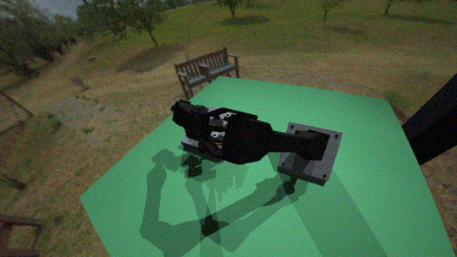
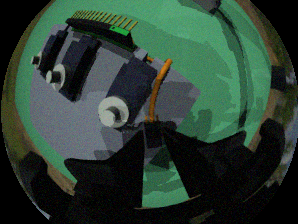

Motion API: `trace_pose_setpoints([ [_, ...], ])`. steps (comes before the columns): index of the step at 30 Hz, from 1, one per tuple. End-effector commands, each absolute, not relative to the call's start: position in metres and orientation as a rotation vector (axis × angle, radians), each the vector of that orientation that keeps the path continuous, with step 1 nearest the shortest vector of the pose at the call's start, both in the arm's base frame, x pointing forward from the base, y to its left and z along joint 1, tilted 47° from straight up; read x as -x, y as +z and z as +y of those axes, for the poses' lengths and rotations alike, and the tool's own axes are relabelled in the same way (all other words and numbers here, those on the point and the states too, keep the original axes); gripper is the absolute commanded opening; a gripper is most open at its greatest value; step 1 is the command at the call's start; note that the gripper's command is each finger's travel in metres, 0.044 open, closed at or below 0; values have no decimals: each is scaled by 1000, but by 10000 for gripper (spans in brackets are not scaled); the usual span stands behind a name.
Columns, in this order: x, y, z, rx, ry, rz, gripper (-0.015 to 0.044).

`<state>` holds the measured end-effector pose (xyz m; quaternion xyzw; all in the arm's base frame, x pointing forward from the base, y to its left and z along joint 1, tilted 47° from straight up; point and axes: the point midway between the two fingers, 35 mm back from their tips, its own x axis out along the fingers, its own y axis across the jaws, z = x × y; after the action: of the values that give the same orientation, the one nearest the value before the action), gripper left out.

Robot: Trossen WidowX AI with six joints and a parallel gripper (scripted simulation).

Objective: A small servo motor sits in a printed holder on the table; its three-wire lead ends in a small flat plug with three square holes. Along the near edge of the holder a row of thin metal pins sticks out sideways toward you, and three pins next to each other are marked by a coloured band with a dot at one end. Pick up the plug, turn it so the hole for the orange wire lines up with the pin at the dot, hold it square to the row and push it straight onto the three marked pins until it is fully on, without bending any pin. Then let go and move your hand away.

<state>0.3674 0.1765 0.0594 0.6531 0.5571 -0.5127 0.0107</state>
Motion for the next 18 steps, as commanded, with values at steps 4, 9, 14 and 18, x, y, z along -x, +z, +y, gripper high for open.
trace_pose_setpoints([
  [4, -366, 56, 180, -2038, -1607, 1742, 36],
  [9, -366, 56, 180, -2038, -1607, 1742, 3],
  [14, -369, 65, 169, -2038, -1608, 1740, 0],
  [18, -373, 81, 153, -2037, -1608, 1739, 0],
])
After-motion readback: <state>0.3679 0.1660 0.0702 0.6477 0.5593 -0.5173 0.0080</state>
